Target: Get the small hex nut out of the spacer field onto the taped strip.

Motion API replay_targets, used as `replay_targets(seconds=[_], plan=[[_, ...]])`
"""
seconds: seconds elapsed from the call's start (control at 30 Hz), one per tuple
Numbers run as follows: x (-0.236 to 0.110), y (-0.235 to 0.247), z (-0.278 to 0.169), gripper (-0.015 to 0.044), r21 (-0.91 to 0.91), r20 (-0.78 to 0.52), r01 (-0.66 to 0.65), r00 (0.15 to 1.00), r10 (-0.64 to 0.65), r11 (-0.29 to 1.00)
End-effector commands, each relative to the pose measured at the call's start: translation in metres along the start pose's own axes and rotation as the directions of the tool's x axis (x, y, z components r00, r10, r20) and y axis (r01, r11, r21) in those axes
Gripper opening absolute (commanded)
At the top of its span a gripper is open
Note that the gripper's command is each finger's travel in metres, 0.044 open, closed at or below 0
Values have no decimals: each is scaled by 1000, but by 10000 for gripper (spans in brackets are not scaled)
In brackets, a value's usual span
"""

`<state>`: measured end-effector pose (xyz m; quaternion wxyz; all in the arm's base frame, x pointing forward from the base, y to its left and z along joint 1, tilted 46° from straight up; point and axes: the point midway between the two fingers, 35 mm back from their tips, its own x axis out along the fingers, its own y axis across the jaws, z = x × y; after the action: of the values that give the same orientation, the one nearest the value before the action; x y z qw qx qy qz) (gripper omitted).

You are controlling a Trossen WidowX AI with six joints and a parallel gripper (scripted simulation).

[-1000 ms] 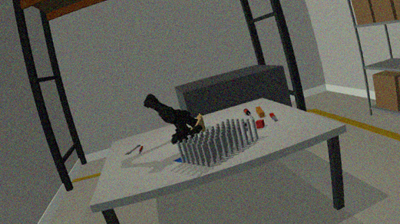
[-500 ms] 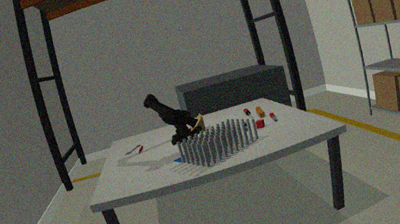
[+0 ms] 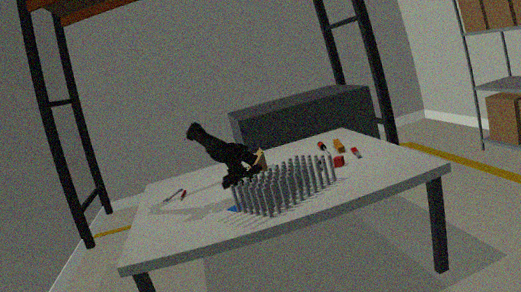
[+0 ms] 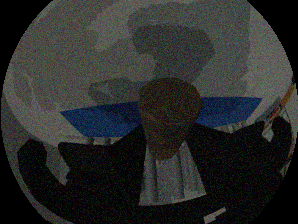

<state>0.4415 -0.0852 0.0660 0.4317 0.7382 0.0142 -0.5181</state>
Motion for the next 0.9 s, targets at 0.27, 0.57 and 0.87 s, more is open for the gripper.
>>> replay_targets(seconds=[0.27,0.57,0.87], plan=[[-6,1,5,0,-1,-9,-1,1000,1,1000],[-9,0,10,0,-1,-8,-1,1000,1,1000],[-12,0,15,0,-1,-8,-1,1000,1,1000]])
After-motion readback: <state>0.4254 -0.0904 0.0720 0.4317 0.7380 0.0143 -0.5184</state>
